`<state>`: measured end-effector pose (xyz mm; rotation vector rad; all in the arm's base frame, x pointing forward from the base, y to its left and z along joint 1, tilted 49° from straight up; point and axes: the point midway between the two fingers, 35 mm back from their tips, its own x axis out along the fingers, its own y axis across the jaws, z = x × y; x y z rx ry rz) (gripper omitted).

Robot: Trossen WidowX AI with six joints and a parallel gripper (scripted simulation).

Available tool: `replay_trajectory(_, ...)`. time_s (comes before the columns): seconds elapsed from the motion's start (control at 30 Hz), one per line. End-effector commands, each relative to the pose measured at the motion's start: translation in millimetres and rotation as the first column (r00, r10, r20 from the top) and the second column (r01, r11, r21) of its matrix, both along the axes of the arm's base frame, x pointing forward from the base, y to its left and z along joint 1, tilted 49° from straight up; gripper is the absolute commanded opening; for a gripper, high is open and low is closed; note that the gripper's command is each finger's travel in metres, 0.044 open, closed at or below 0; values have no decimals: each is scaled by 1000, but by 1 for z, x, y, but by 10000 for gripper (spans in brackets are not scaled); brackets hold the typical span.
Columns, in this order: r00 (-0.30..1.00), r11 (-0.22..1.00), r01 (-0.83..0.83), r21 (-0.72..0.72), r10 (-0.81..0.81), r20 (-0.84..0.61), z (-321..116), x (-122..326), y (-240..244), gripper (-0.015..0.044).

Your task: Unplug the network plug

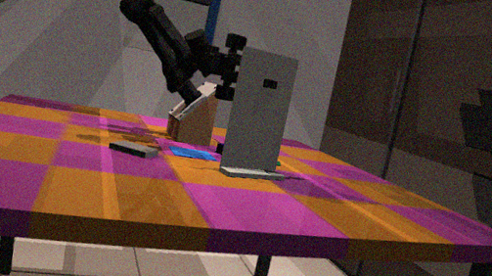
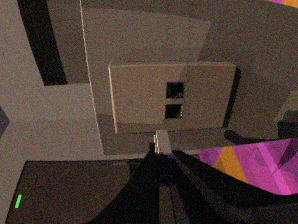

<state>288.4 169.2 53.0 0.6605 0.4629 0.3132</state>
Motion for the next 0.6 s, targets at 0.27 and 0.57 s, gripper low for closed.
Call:
replay_trajectory(0.27,1000,1000,3,9,-3,4,18,-11,13,0)
replay_trajectory(0.57,1000,1000,9,10,-9,1,26,-18,18,0)
